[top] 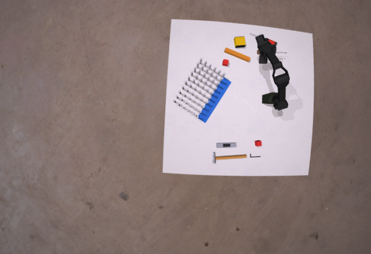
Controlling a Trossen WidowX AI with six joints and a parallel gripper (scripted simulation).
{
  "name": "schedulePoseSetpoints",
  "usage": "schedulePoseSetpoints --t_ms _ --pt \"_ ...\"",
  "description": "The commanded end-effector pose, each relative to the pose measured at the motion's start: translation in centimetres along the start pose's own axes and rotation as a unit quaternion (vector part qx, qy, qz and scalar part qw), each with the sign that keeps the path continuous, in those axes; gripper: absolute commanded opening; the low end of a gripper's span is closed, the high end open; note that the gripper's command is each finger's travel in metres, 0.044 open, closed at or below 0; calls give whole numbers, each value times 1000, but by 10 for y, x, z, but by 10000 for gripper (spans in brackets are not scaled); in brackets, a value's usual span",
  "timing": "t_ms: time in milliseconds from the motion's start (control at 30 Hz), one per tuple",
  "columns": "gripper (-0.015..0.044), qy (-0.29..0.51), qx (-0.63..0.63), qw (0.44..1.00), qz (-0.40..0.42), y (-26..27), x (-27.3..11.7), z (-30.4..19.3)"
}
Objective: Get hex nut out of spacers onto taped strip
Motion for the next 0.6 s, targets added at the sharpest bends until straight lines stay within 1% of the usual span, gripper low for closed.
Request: schedulePoseSetpoints --t_ms 0,567 --pt "0 0 1 1000 -3 -3 8 -3" --pt "0 1 1 1000 -3 -11 29 -13"
Point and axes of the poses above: the point midway between the two fingers, 35 mm back from their tips, its own x axis out along the fingers, its own y axis across the jaws, z = x × y, the point moved 1 cm from there along -x, back along the fingers, and after that the axes turned 11 degrees about -x, right-handed, at the moved point
